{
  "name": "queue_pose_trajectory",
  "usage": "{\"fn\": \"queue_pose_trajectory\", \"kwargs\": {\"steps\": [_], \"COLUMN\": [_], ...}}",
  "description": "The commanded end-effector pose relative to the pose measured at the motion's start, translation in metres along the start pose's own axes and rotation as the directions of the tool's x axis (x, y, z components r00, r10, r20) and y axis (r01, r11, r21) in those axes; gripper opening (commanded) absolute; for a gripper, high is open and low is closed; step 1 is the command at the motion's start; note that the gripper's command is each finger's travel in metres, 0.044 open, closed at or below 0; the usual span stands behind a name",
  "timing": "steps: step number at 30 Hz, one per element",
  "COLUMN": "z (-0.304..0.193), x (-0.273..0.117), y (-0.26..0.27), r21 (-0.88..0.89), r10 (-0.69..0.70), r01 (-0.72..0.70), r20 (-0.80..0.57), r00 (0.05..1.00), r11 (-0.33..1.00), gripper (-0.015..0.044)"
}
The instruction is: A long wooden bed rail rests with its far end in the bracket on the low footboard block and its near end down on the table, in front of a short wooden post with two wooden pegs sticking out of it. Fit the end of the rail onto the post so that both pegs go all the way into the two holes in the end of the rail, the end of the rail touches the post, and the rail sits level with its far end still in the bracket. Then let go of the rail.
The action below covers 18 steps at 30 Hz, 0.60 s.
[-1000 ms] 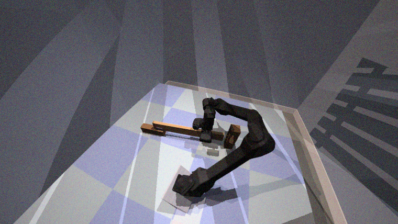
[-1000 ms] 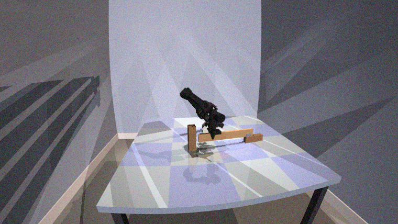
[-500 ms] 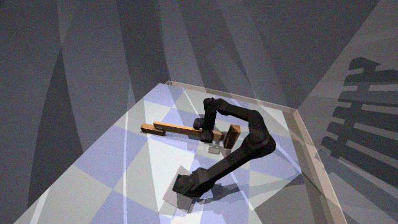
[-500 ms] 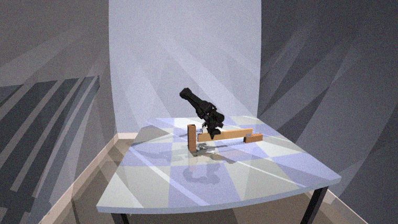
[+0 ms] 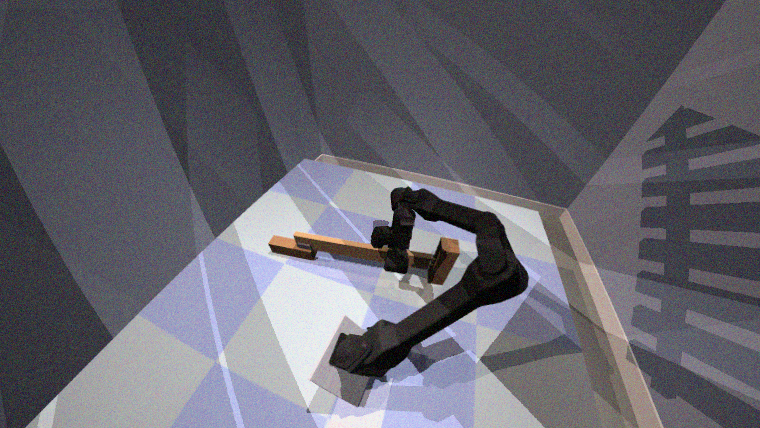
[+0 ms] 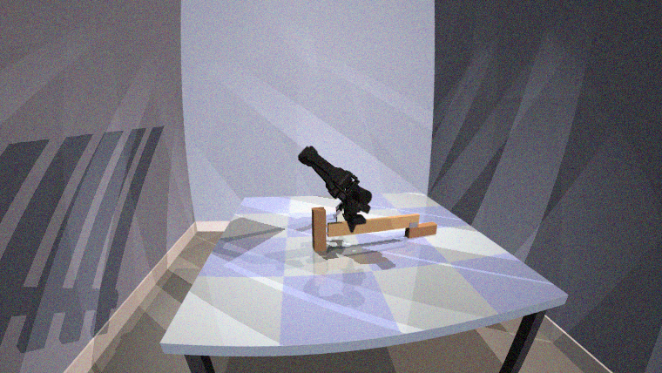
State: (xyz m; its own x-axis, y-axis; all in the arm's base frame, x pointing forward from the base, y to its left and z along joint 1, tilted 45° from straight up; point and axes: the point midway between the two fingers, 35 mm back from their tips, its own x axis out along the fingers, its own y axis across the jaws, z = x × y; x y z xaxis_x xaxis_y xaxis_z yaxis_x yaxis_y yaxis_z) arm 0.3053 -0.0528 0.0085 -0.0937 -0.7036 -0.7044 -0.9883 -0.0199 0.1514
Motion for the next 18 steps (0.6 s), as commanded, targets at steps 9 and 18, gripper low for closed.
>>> {"fn": "queue_pose_trajectory", "kwargs": {"steps": [9,18], "z": [-0.0051,-0.0078], "x": [-0.0046,-0.0051], "y": [-0.0030,-0.0028], "r21": [0.001,0.001], "r10": [-0.016,-0.016], "r01": [0.016,0.016], "r20": [-0.001,-0.001], "r00": [1.000,1.000], "r11": [1.000,1.000], "gripper": [0.0000,0.0000]}}
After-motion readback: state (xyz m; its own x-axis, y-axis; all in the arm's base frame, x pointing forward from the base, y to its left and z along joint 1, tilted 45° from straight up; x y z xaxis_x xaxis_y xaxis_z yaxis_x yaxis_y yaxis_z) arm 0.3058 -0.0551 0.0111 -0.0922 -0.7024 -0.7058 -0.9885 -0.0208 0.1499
